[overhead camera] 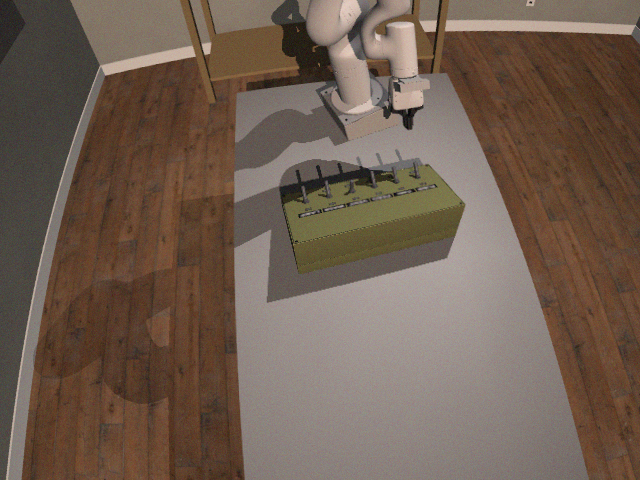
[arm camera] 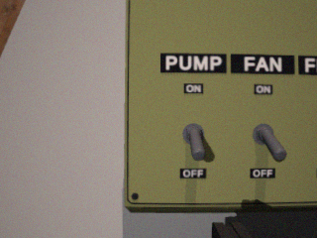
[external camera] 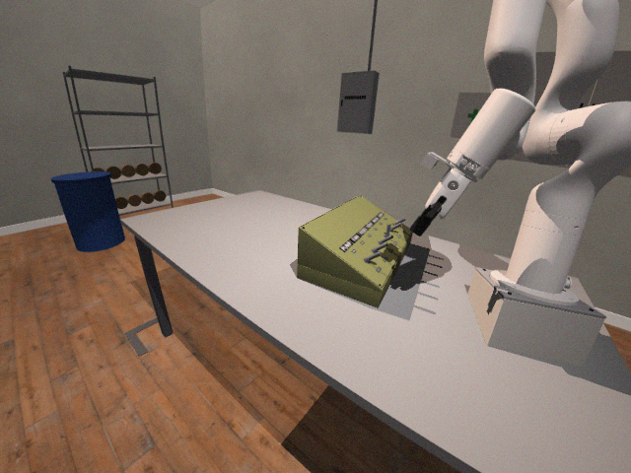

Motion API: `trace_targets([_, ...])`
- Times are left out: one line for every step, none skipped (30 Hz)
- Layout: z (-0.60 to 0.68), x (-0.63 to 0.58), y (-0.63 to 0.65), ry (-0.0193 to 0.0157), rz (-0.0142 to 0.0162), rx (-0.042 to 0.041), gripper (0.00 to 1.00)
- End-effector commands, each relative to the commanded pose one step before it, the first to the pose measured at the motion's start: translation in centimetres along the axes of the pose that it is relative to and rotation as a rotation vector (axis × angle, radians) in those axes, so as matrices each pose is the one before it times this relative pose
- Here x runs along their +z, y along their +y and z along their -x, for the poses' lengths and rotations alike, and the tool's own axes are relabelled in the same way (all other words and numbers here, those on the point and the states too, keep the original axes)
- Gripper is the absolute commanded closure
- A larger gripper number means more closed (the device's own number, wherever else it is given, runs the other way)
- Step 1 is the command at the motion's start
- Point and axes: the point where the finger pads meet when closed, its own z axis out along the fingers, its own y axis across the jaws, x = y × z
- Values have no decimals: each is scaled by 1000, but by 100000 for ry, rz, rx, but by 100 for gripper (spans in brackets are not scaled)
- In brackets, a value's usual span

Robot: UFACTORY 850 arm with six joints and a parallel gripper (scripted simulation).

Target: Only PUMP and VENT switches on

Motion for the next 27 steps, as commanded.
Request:
trace_targets([-65, 214, -32, 115, -23, 38, 100])
trace_targets([0, 90, -1, -2, 8, 2, 100])
trace_targets([-1, 102, -1, 0, 7, 1, 100])
trace_targets([-3, 114, 0, 2, 5, -1, 100])
trace_targets([0, 0, 0, 0, 0, 0, 100])
trace_targets([0, 0, 0, 0, 0, 0, 100])
trace_targets([-2, 126, -1, 0, 1, 0, 100])
trace_targets([-1, 138, -2, -2, -5, 1, 100])
trace_targets([-2, 154, -1, 0, 1, 0, 100])
trace_targets([-3, 169, -1, 1, 4, -1, 100])
trace_targets([-1, 181, -3, -2, -6, 1, 100])
trace_targets([-4, 199, -1, 2, 5, -1, 100])
trace_targets([-3, 213, -2, 0, -1, 0, 100])
trace_targets([-3, 228, -2, 0, -1, 0, 100])
trace_targets([-3, 245, -2, 0, 1, 0, 100])
trace_targets([-3, 260, -2, 0, -1, 0, 100])
trace_targets([-3, 276, -2, -1, -2, 0, 100])
trace_targets([-5, 295, -2, 1, 3, -1, 100])
trace_targets([-3, 308, -3, -2, -6, 1, 100])
trace_targets([-5, 329, -2, 1, 4, -1, 100])
trace_targets([-5, 345, -3, 0, 1, 0, 100])
trace_targets([0, 0, 0, 0, 0, 0, 100])
trace_targets([0, 0, 0, 0, 0, 0, 100])
trace_targets([-4, 361, -3, -1, -3, 1, 100])
trace_targets([-4, 378, -3, -1, -3, 1, 100])
trace_targets([-6, 398, -3, 1, 3, -1, 100])
trace_targets([-6, 414, -3, 0, 1, 0, 100])
